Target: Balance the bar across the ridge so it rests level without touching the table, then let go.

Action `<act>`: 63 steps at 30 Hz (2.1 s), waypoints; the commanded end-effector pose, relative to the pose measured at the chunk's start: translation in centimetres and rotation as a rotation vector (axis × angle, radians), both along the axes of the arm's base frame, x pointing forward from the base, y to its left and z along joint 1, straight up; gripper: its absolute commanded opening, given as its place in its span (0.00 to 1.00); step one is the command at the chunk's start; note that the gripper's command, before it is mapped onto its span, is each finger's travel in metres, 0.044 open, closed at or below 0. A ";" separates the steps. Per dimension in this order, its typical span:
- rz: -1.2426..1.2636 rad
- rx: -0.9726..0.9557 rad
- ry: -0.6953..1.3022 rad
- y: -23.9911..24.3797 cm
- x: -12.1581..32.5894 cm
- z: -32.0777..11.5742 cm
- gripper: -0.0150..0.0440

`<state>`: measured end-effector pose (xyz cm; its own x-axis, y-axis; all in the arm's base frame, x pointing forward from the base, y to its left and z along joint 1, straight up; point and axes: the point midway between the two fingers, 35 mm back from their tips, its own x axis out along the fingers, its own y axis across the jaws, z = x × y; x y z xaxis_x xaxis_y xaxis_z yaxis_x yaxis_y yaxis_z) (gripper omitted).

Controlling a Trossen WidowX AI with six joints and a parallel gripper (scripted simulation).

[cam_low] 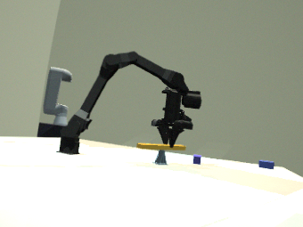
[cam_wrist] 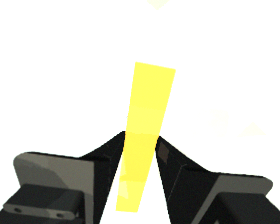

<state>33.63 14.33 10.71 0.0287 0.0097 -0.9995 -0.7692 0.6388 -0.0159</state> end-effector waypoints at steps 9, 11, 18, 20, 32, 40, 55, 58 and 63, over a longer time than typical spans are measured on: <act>-0.002 0.002 0.001 0.1 0.0 -0.2 0.25; -0.002 0.002 0.001 0.1 0.0 -0.2 0.25; -0.002 0.002 0.001 0.1 0.0 -0.3 0.25; -0.002 0.002 0.001 0.1 0.0 -0.3 0.25; -0.002 0.002 0.001 0.1 0.0 -0.1 0.25; 0.001 0.001 -0.002 0.0 0.0 0.0 0.25; 0.001 0.001 -0.002 0.0 0.0 0.0 0.25; 0.001 0.001 -0.002 0.0 0.0 0.0 0.25; 0.001 0.001 -0.002 0.0 0.0 0.0 0.30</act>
